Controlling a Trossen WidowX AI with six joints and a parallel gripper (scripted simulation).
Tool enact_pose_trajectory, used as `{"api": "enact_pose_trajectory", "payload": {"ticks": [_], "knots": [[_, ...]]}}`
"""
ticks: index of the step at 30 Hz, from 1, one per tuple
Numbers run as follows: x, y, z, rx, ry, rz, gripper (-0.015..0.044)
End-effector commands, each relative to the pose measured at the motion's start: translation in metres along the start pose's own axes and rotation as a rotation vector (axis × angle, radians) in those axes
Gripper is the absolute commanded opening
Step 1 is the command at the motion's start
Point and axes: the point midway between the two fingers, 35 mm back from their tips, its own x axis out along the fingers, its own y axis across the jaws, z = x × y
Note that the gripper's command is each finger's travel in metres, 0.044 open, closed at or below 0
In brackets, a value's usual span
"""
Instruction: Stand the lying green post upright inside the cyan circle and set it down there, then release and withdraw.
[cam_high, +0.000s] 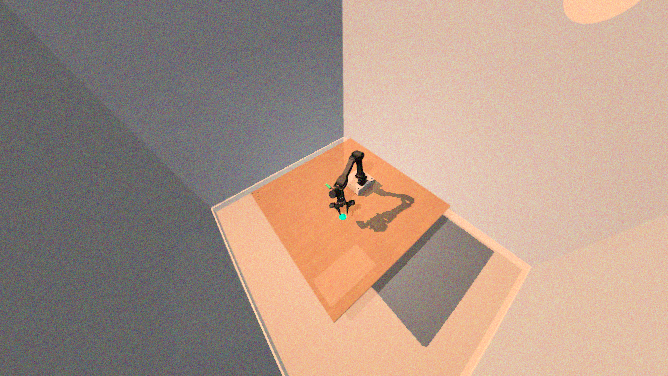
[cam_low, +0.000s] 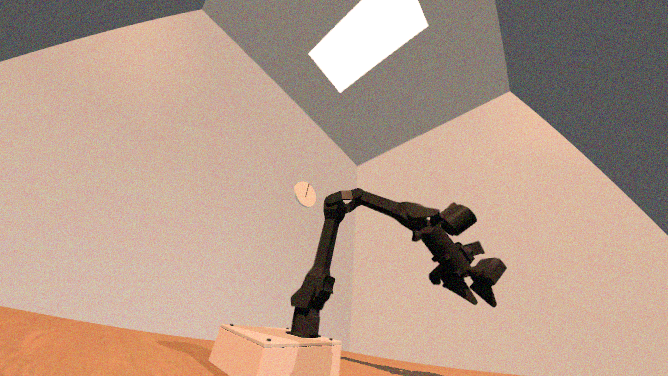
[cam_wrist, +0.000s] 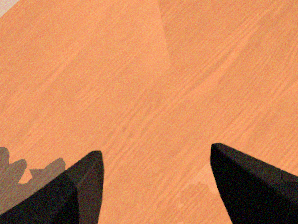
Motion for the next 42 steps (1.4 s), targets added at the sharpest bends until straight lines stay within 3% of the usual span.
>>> {"api": "enact_pose_trajectory", "payload": {"ticks": [1, 11, 21, 31, 42], "knots": [[-0.016, -0.036, -0.018, 0.194, 0.037, -0.085, 0.0233], [-0.071, -0.114, -0.079, 0.710, 0.099, -0.308, 0.0233], [-0.137, -0.162, -0.154, 1.227, 0.120, -0.530, 0.0233], [-0.207, -0.175, -0.233, 1.742, 0.107, -0.751, 0.0233], [-0.270, -0.157, -0.304, 2.221, 0.071, -0.963, 0.0233]]}}
